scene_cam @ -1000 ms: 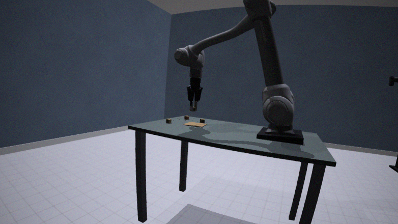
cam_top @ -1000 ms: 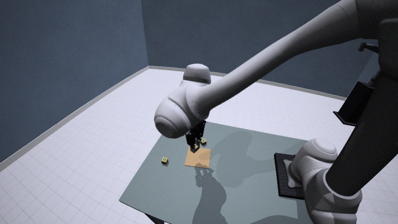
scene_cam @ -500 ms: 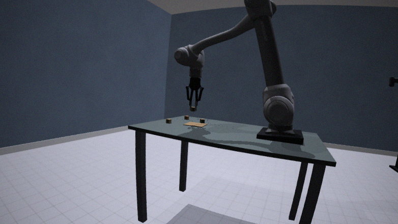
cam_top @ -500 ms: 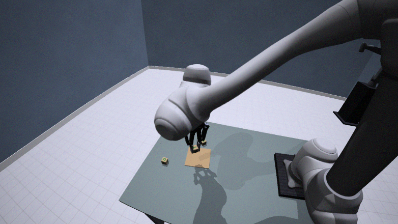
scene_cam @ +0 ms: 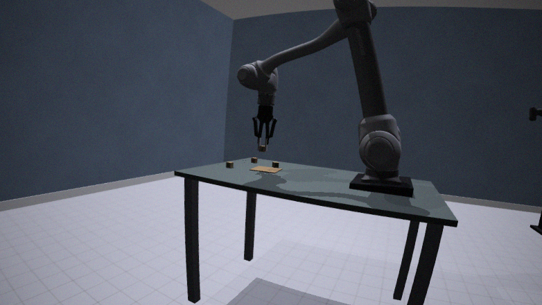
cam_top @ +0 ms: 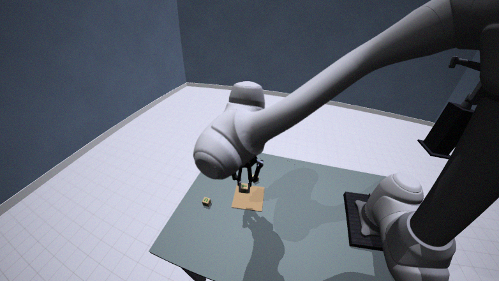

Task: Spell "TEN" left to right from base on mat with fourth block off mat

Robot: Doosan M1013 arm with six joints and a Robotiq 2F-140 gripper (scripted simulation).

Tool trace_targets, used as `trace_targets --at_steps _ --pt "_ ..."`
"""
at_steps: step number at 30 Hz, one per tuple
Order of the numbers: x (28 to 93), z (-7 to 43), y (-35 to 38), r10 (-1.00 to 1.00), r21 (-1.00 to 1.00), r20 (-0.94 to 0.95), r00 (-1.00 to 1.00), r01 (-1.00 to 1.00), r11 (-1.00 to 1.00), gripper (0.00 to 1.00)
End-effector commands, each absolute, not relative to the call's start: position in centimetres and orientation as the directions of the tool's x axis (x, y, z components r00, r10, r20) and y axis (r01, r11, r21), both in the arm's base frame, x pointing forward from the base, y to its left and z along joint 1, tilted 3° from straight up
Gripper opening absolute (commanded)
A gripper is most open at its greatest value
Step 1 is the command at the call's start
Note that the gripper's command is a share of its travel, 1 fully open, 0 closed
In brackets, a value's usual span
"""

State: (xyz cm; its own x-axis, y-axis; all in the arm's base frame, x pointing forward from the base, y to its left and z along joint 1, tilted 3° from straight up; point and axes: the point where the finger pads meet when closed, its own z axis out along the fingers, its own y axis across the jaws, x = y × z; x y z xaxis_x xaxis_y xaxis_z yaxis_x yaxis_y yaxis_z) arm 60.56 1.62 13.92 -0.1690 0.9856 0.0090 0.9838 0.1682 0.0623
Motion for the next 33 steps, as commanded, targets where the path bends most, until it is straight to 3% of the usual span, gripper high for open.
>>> trace_targets --at_steps 1,7,33 --pt "60.0 13.8 1.9 0.999 0.054 0.007 -0.048 0.997 0.048 0.16" --pt "60.0 13.8 2.0 0.999 0.053 0.011 0.036 0.998 -0.036 0.16" --pt "60.1 12.7 2.1 0.999 0.053 0.012 0.042 0.998 -0.043 0.16"
